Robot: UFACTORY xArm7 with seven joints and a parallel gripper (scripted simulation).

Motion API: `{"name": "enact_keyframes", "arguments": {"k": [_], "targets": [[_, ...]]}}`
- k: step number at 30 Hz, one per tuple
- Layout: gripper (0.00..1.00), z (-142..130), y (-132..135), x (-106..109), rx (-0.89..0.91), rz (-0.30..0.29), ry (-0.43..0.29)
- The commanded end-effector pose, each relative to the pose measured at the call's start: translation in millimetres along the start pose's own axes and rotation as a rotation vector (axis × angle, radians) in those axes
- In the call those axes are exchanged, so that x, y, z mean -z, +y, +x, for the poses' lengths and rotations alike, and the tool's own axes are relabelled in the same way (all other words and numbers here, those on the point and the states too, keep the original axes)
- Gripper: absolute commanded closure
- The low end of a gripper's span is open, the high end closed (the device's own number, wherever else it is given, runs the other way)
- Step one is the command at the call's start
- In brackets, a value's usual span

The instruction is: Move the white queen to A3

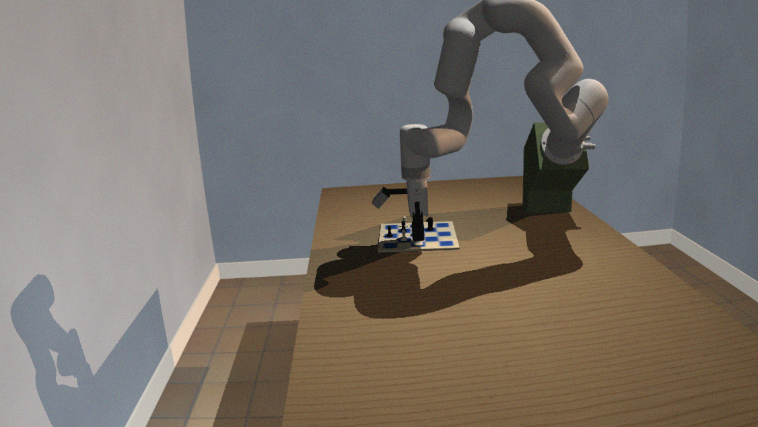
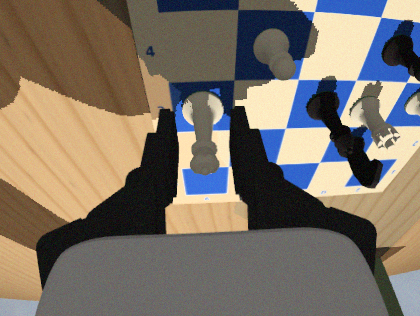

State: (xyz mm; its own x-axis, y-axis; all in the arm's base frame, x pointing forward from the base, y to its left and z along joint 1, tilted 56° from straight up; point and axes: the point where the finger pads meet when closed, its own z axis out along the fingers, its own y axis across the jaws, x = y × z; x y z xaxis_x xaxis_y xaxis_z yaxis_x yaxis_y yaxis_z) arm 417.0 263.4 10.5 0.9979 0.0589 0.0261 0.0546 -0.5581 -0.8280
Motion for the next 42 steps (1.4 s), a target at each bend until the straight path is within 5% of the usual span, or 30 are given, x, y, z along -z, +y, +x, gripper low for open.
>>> {"name": "enact_keyframes", "arguments": {"k": [1, 17, 35, 42], "targets": [[0.58, 1.5, 0.8, 1.2, -0.001, -0.001, 0.004], [0.58, 1.5, 0.8, 6.6, -0.001, -0.001, 0.004], [0.58, 1.2, 0.7, 80.4, -0.001, -0.001, 0.004], [0.58, 1.2, 0.7, 90.5, -0.001, -0.001, 0.004]]}}
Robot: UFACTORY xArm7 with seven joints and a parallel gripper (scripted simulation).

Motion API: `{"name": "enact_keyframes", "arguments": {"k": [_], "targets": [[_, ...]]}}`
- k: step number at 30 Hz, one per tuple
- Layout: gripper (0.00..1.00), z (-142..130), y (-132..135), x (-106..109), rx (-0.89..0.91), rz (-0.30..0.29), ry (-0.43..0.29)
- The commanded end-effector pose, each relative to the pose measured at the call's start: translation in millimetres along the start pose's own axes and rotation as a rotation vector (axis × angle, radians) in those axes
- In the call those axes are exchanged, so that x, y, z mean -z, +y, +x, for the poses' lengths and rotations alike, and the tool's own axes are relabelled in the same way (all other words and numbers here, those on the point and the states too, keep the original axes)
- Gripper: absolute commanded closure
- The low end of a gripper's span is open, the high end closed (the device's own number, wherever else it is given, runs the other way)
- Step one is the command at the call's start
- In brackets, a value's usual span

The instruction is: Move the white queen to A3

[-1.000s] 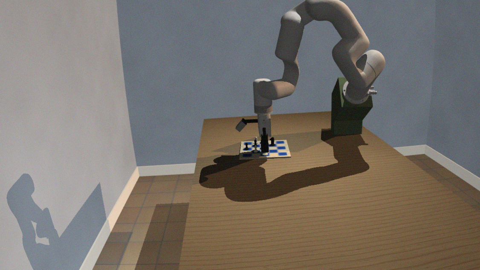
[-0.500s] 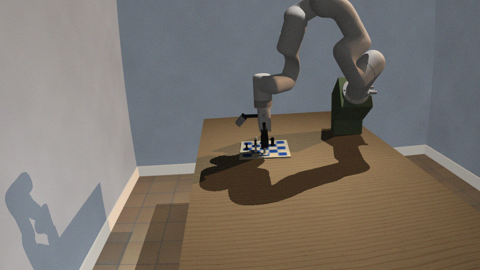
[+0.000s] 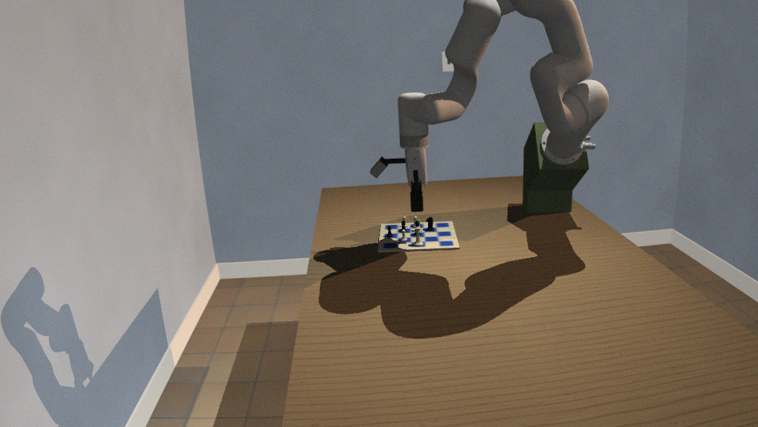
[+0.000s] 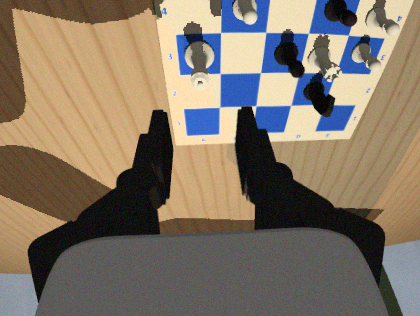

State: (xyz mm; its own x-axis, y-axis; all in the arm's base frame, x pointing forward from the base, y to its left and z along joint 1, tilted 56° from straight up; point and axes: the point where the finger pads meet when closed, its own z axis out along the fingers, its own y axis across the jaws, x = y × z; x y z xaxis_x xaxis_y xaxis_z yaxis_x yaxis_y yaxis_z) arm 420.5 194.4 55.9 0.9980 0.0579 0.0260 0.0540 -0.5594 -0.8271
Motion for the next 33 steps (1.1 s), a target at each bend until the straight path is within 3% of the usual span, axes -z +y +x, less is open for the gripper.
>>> {"name": "enact_keyframes", "arguments": {"k": [1, 3, 4, 33], "targets": [[0.58, 0.5, -0.4, 8.3, 0.0, 0.0, 0.003], [0.58, 0.5, -0.4, 8.6, 0.0, 0.0, 0.003], [0.0, 0.5, -0.4, 8.6, 0.0, 0.0, 0.003], [0.0, 0.5, -0.4, 16.4, 0.0, 0.0, 0.003]]}}
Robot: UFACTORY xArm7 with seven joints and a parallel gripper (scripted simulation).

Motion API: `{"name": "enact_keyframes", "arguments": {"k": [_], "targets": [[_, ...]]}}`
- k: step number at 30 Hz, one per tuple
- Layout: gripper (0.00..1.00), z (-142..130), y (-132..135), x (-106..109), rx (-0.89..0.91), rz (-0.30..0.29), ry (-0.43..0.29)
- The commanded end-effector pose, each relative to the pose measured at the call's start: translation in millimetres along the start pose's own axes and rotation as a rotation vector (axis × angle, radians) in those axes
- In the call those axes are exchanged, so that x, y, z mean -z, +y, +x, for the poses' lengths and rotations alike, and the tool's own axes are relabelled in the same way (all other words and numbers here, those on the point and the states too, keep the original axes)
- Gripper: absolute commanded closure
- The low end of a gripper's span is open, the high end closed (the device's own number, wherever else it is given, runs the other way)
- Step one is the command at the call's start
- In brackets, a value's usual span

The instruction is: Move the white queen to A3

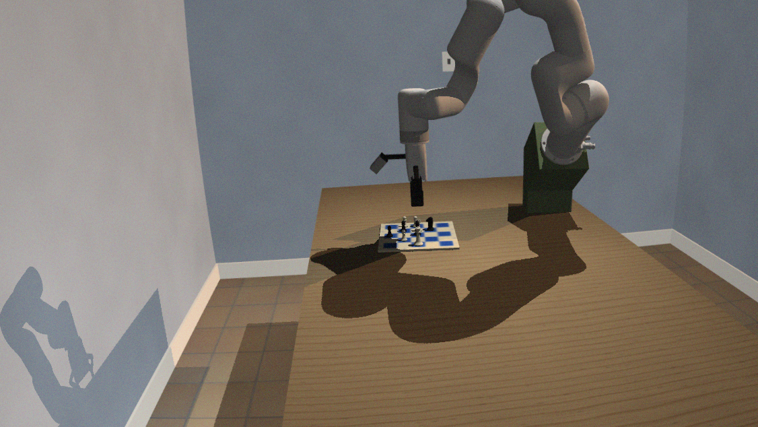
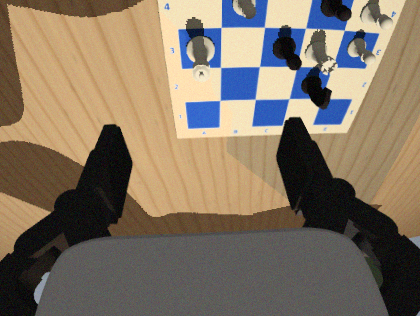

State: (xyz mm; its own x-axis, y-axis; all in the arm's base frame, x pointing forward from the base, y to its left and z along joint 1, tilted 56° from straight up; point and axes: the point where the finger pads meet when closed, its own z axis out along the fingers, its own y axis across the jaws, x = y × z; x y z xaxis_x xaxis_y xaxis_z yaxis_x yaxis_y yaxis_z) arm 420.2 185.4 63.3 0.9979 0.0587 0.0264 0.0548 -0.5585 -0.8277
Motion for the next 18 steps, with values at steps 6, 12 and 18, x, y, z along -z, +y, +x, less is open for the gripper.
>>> {"name": "enact_keyframes", "arguments": {"k": [6, 12, 18], "targets": [[0.0, 1.1, 0.7, 25.4, -0.001, -0.001, 0.003], [0.0, 1.0, 0.6, 47.8, -0.001, -0.001, 0.003], [0.0, 1.0, 0.6, 57.5, -0.001, -0.001, 0.003]]}}
